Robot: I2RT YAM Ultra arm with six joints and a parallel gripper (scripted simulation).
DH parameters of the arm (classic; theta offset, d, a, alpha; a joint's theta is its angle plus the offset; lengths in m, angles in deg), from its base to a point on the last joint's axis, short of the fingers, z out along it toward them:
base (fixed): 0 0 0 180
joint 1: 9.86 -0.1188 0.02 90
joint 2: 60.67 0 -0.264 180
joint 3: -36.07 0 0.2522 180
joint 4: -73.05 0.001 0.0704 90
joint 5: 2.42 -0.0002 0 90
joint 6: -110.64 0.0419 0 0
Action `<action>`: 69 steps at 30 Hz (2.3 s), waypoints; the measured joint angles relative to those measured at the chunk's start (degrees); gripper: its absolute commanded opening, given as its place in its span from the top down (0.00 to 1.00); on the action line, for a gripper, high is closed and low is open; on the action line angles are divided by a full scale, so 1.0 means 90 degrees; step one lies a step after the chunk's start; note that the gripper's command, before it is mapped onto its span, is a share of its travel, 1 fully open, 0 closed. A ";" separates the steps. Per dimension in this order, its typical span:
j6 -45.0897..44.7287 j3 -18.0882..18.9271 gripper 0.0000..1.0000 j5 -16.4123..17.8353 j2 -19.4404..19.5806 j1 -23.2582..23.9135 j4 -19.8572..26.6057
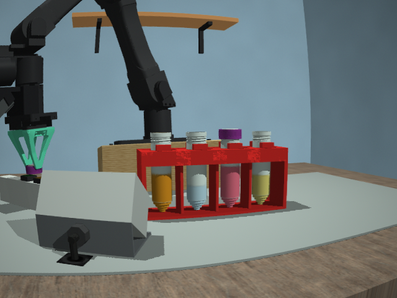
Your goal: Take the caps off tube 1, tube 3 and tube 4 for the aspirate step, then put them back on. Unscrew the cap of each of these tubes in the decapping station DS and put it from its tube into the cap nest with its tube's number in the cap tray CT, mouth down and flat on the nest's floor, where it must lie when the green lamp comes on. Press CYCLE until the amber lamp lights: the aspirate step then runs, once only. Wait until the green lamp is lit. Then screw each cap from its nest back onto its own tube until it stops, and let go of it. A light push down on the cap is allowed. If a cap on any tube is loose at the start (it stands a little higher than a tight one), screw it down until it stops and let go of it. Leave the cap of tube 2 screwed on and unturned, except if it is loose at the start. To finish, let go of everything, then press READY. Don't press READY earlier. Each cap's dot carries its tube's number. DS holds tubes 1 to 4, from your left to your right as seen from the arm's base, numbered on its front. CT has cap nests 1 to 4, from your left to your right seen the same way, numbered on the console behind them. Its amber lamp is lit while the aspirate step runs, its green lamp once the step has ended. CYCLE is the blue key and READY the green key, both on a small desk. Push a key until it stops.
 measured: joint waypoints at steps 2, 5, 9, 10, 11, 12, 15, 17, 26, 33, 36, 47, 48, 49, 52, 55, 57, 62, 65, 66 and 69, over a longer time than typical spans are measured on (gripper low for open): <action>-0.0017 -0.0104 1.00 0.0000 0.0141 0.0017 -0.0219; -0.0039 -0.0236 1.00 0.0000 0.0345 0.0039 -0.0554; -0.0056 -0.0282 1.00 0.0000 0.0418 0.0046 -0.0789; -0.0058 -0.0282 1.00 0.0000 0.0408 0.0049 -0.0845; -0.0061 -0.0282 1.00 0.0000 0.0403 0.0046 -0.0884; -0.0063 -0.0282 1.00 0.0000 0.0398 0.0046 -0.0916; -0.0066 -0.0282 1.00 0.0000 0.0389 0.0046 -0.0967; -0.0068 -0.0282 1.00 0.0000 0.0386 0.0046 -0.0986; -0.0070 -0.0284 1.00 0.0000 0.0389 0.0046 -0.1010; -0.0085 -0.0301 1.00 0.0000 0.0386 0.0066 -0.1035; -0.0090 -0.0311 1.00 0.0000 0.0386 0.0073 -0.1047; -0.0102 -0.0330 1.00 0.0000 0.0389 0.0078 -0.1071; -0.0104 -0.0338 1.00 0.0000 0.0396 0.0080 -0.1076; -0.0104 -0.0342 1.00 0.0000 0.0408 0.0087 -0.1081; -0.0109 -0.0350 1.00 0.0000 0.0430 0.0087 -0.1098; -0.0112 -0.0350 1.00 0.0000 0.0461 0.0092 -0.1129; -0.0114 -0.0350 1.00 0.0000 0.0478 0.0092 -0.1151; -0.0117 -0.0362 1.00 0.0000 0.0503 0.0092 -0.1202; -0.0121 -0.0374 1.00 0.0000 0.0529 0.0092 -0.1219; -0.0121 -0.0376 1.00 0.0000 0.0537 0.0097 -0.1229; -0.0124 -0.0379 1.00 0.0000 0.0549 0.0104 -0.1251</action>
